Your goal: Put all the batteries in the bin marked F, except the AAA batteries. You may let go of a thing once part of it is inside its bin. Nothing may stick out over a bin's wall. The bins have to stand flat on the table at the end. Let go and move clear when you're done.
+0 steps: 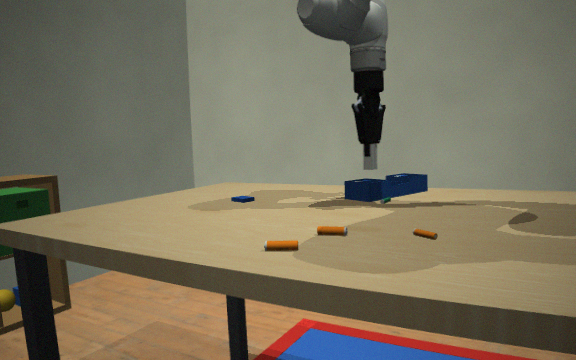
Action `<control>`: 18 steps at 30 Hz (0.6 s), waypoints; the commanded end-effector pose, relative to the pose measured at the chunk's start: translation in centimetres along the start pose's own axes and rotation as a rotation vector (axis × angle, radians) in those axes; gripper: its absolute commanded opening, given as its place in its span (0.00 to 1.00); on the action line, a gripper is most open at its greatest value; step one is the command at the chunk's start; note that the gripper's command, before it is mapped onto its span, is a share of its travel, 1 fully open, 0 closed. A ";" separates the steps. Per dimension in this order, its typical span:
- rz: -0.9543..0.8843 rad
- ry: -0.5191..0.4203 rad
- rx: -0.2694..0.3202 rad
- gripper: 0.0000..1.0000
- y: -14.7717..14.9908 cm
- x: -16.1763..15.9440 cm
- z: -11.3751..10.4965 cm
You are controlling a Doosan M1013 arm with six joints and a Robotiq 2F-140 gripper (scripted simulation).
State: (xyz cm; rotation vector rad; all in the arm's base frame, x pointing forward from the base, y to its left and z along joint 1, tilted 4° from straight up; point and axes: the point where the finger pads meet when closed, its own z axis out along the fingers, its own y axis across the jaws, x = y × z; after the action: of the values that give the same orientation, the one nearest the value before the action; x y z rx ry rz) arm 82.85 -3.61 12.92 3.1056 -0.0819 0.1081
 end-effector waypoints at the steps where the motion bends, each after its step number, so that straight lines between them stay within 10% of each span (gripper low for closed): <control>1: 0.001 -0.001 -0.003 0.15 -0.2 0.1 -0.2; 18: 0.001 -0.001 -0.003 0.15 -0.2 0.1 2.8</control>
State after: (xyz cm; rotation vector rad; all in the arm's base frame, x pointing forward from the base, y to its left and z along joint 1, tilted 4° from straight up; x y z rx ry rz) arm 83.21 -3.61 11.37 3.1057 -0.0808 0.1092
